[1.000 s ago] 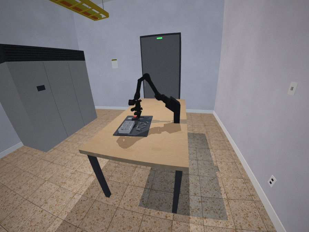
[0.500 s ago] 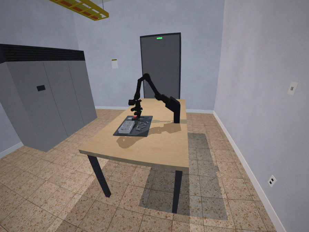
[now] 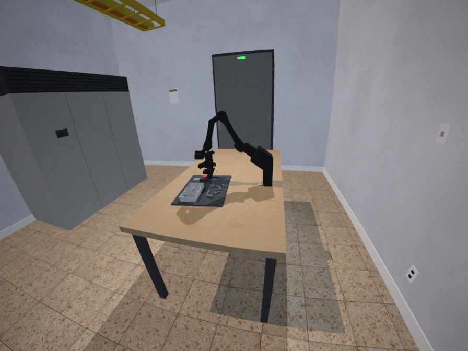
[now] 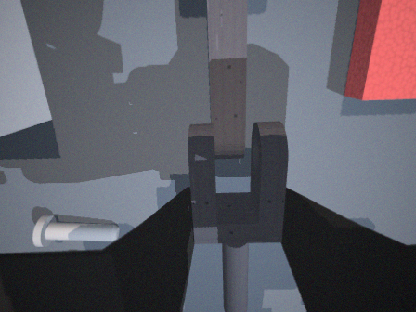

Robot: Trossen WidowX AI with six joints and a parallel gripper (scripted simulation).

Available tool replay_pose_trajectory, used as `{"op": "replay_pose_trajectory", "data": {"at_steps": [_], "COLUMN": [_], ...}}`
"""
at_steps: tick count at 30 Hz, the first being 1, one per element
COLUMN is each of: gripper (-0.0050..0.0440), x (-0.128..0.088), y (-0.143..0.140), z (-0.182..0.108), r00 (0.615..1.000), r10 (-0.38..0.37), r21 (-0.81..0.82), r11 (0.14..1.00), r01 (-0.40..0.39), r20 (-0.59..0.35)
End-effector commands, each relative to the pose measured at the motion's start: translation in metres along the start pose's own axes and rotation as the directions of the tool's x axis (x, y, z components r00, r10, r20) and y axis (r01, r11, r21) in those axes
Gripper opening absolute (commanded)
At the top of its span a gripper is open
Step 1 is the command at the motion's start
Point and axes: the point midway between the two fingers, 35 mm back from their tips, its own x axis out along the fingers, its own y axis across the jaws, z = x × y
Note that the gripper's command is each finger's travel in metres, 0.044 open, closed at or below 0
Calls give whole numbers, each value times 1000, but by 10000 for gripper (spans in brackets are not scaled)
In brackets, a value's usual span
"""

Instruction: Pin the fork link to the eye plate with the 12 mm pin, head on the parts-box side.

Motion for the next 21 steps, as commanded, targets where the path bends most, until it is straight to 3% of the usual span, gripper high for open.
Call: {"op": "replay_pose_trajectory", "data": {"at_steps": [1, 21], "gripper": [-50, -50], "x": [-6, -4], "y": [0, 2], "z": [8, 8], "r00": [1000, 1000], "r10": [-3, -3], "r21": [-1, 0], "r11": [1000, 1000], "r01": [3, 3], "r20": [27, 22]}}
